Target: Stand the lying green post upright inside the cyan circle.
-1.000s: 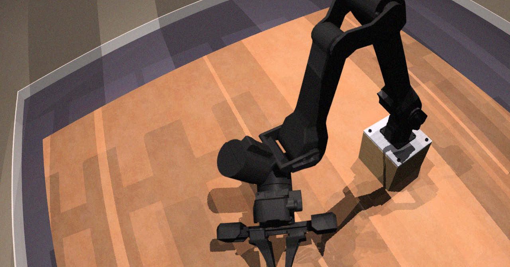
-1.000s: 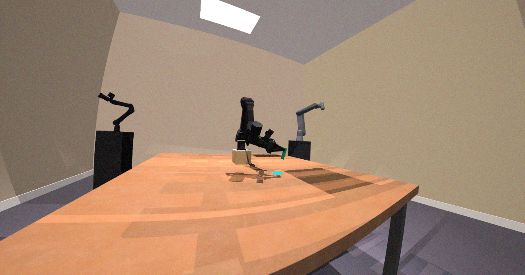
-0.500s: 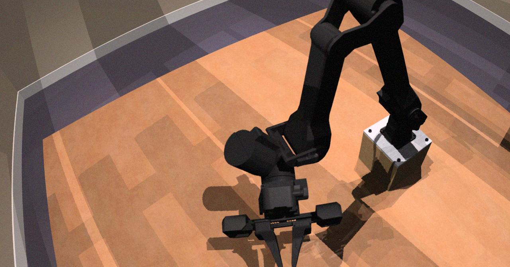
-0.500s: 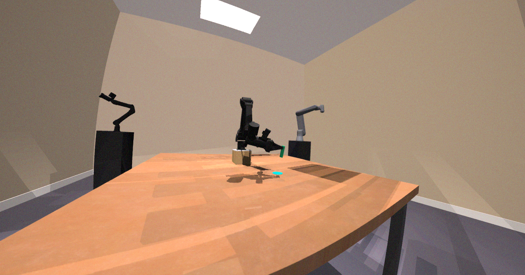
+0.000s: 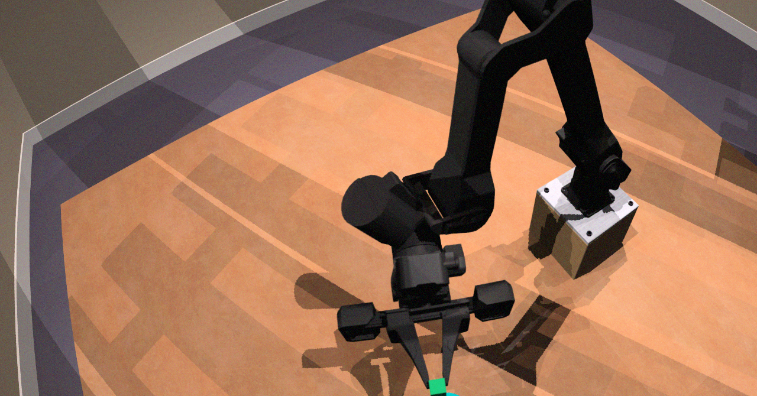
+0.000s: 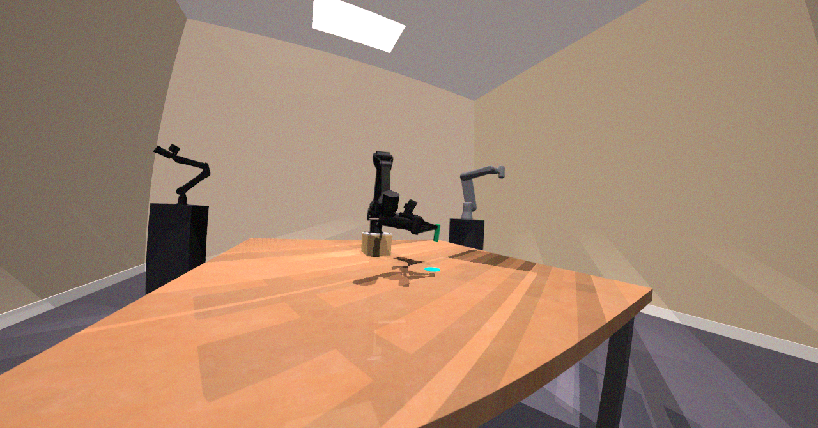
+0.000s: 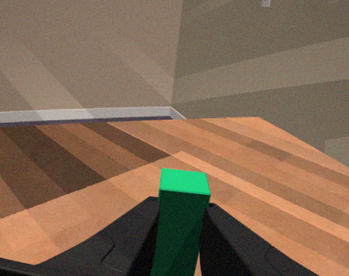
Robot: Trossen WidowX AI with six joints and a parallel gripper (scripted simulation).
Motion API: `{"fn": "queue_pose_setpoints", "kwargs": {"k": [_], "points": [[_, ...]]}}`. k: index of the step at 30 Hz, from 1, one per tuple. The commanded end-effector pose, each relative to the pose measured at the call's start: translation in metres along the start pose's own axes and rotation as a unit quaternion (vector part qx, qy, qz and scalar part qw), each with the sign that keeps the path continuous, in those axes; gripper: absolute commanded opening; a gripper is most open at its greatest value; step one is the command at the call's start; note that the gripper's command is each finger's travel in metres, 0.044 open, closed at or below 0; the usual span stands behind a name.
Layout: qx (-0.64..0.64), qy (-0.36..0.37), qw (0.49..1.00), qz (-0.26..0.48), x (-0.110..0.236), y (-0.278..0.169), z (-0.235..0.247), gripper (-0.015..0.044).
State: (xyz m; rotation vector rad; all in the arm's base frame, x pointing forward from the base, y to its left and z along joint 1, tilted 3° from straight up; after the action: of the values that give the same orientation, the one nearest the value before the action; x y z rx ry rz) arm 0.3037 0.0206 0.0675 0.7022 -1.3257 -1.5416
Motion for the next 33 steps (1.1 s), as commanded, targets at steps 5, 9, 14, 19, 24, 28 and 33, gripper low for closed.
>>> {"fn": "queue_pose_setpoints", "kwargs": {"k": [5, 9, 14, 19, 24, 28, 33], "points": [[0.005, 0.014, 1.000, -0.012, 0.007, -0.003, 0.007, 0.0023], [0.007, 0.016, 1.000, -0.014, 0.008, -0.004, 0.008, 0.0023], [0.007, 0.016, 1.000, -0.014, 0.008, -0.004, 0.008, 0.0023], [0.007, 0.016, 1.000, -0.014, 0.008, -0.004, 0.008, 0.0023], [0.007, 0.016, 1.000, -0.014, 0.008, -0.004, 0.008, 0.0023], [0.007, 0.016, 1.000, -0.014, 0.007, -0.010, 0.005, 0.0023], [0.007, 0.016, 1.000, -0.014, 0.005, -0.022, 0.000, 0.0023]]}}
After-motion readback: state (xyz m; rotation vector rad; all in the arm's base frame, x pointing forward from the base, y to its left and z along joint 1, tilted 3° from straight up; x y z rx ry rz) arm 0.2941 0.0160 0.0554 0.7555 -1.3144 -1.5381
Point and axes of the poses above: the point midway between the two fingers, 35 mm back from their tips, its own x axis back along the fingers, its own z axis across the jaws, y = z × x, the point moved 9 cm from there along x, back along the fingers, and after that the axes turned 13 degrees about -x, right-handed, at the moved point
